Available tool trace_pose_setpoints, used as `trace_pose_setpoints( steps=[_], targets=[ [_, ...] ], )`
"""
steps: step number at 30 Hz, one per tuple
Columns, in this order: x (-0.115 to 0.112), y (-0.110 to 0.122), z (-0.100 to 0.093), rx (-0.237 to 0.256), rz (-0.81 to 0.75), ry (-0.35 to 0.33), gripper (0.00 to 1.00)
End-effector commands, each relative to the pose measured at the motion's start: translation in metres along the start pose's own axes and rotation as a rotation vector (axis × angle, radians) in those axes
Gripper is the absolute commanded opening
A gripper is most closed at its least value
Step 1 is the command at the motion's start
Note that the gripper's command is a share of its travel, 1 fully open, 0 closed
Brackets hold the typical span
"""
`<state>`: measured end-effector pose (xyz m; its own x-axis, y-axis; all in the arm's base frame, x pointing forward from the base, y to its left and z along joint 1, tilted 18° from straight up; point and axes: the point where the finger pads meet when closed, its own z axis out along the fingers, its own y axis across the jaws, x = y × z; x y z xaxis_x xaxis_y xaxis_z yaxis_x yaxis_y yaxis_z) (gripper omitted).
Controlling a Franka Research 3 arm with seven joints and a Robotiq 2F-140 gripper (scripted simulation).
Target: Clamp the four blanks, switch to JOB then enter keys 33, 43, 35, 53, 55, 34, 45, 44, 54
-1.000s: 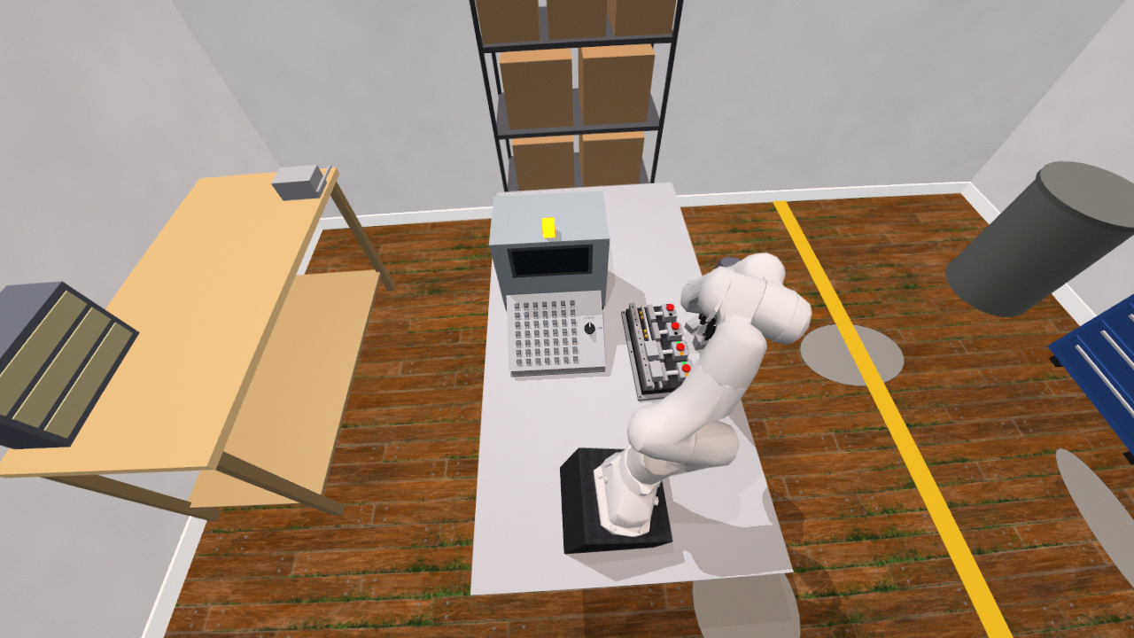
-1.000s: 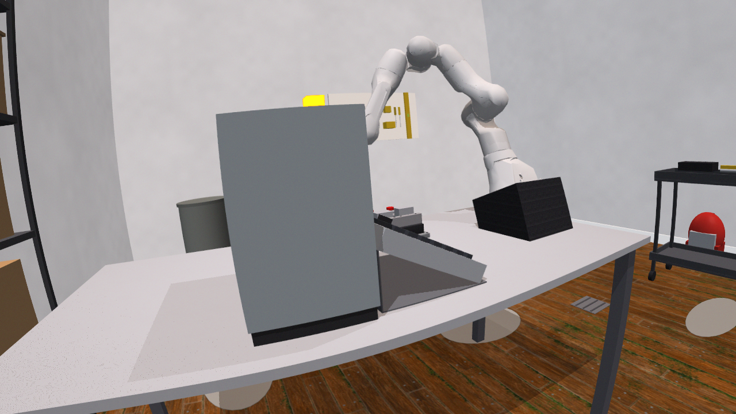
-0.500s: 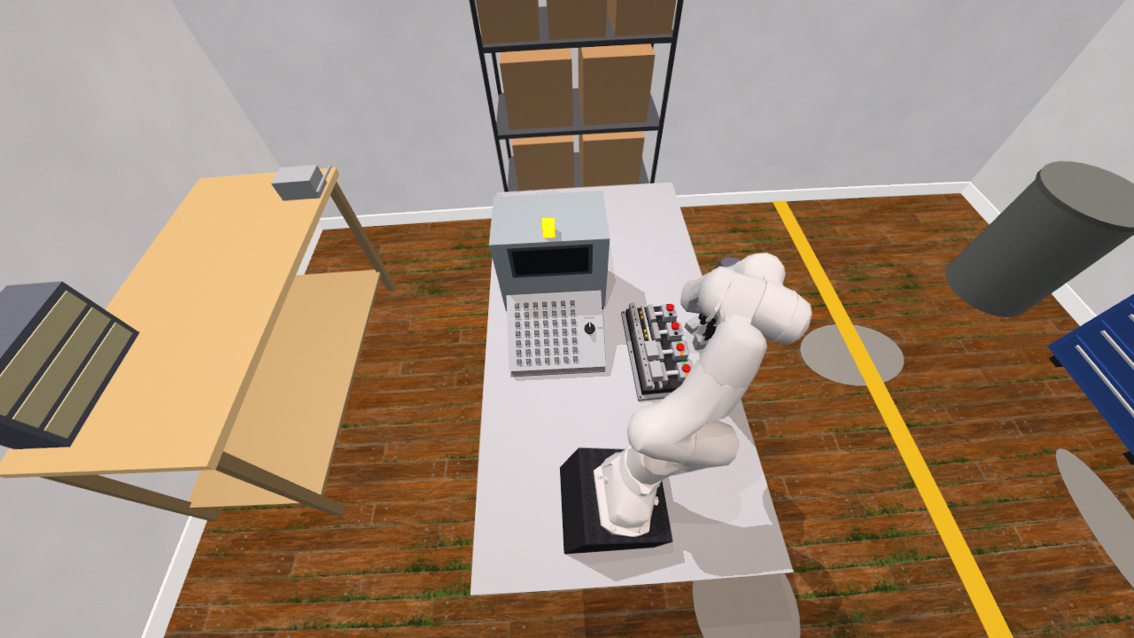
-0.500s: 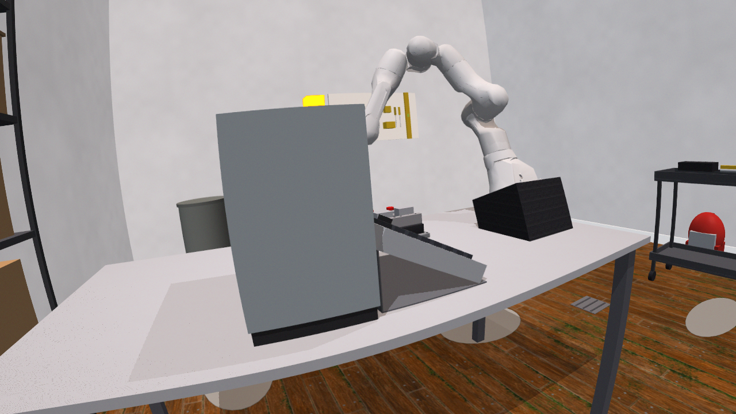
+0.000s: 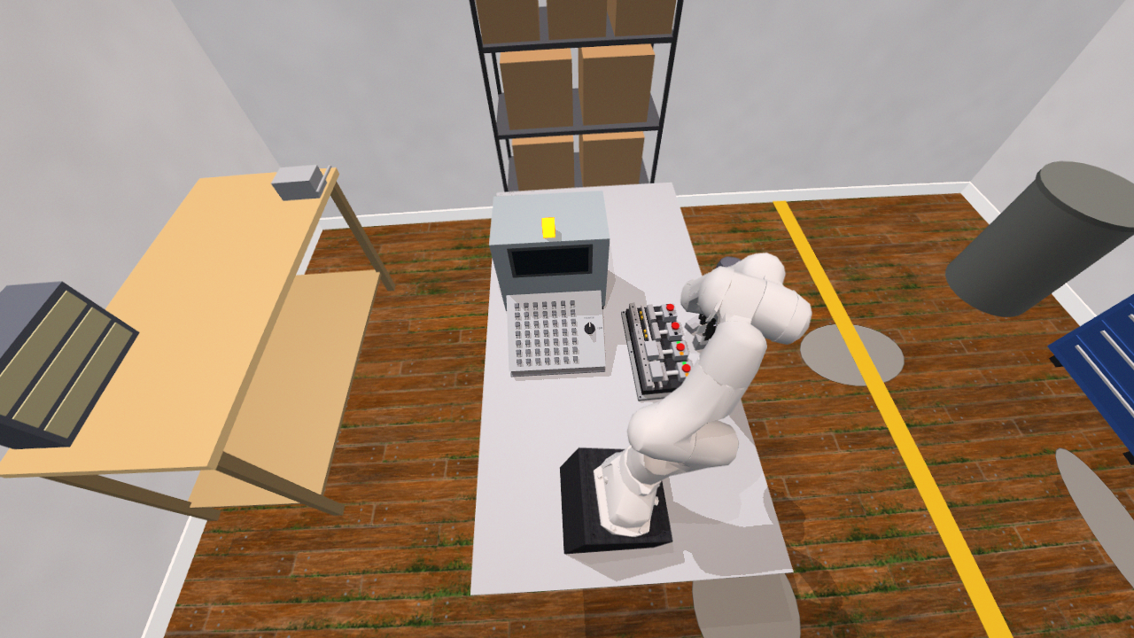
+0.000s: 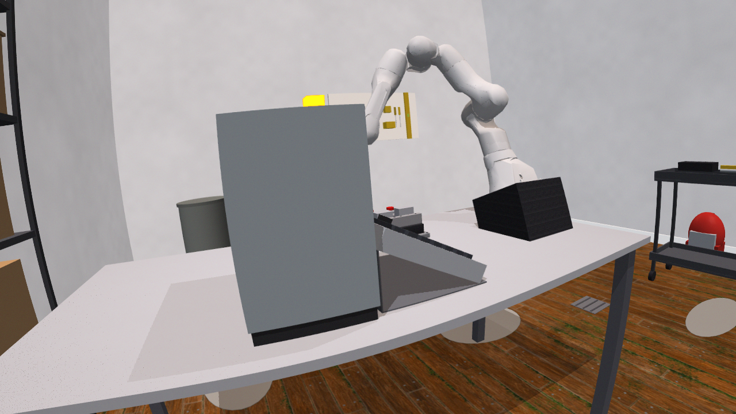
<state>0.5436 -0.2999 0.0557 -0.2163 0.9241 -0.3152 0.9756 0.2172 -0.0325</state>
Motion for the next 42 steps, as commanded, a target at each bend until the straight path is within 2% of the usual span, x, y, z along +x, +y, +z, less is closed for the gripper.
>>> trace_pose_setpoints(
  steps=[1,19,28,34,42],
  targets=[
    [0.0,0.001,0.001,-0.002,-0.001,0.0,0.0],
    [0.0,0.001,0.0,-0.002,-0.001,0.0,0.0],
    [0.0,0.001,-0.013,-0.002,-0.001,0.0,0.0],
    [0.0,0.001,-0.04,-0.002,-0.001,0.0,0.0],
    [0.0,0.001,-0.091,-0.002,-0.001,0.0,0.0]
  ],
)
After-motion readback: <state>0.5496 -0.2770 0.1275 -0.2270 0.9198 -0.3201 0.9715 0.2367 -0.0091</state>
